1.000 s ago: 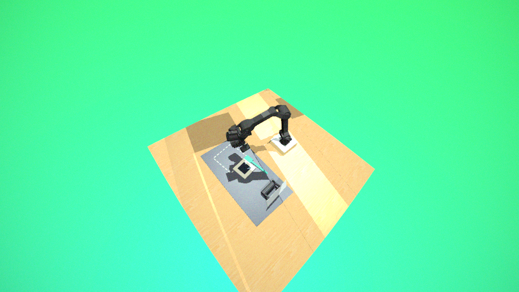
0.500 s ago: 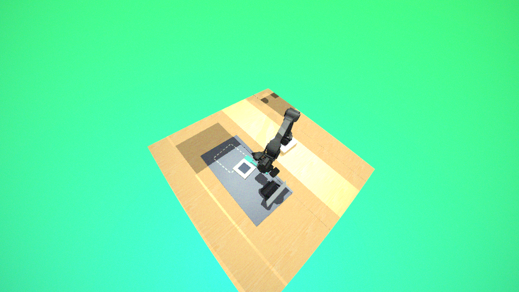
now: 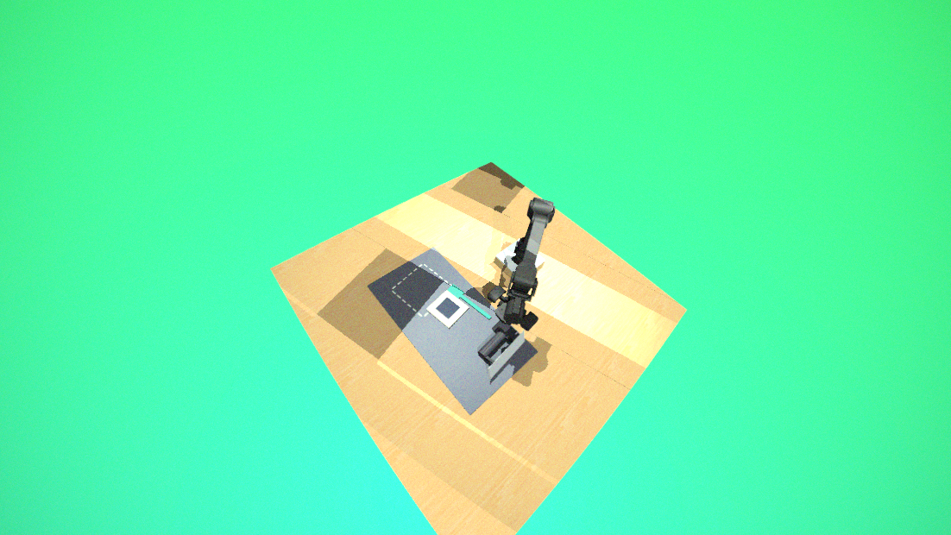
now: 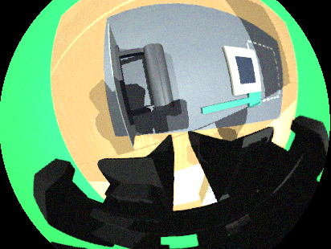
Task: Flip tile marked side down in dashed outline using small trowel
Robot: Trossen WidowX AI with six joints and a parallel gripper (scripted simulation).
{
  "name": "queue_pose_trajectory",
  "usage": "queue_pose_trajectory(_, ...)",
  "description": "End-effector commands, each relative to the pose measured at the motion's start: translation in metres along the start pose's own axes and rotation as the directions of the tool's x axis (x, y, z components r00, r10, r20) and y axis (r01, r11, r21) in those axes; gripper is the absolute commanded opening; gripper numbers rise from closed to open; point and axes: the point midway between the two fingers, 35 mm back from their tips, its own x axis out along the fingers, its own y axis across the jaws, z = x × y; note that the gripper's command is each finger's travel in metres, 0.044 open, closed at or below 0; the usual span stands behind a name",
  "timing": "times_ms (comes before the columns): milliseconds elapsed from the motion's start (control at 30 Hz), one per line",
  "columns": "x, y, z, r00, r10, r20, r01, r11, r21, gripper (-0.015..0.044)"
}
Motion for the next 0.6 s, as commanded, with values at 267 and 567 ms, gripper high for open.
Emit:
queue_pose_trajectory(267,0.009,0.018,0.0,1.0,0.004,-0.005,-0.004,1.0,-0.002,0.01)
queue_pose_trajectory(567,0.015,0.031,0.0,1.0,0.005,-0.005,-0.005,1.0,-0.005,0.01)
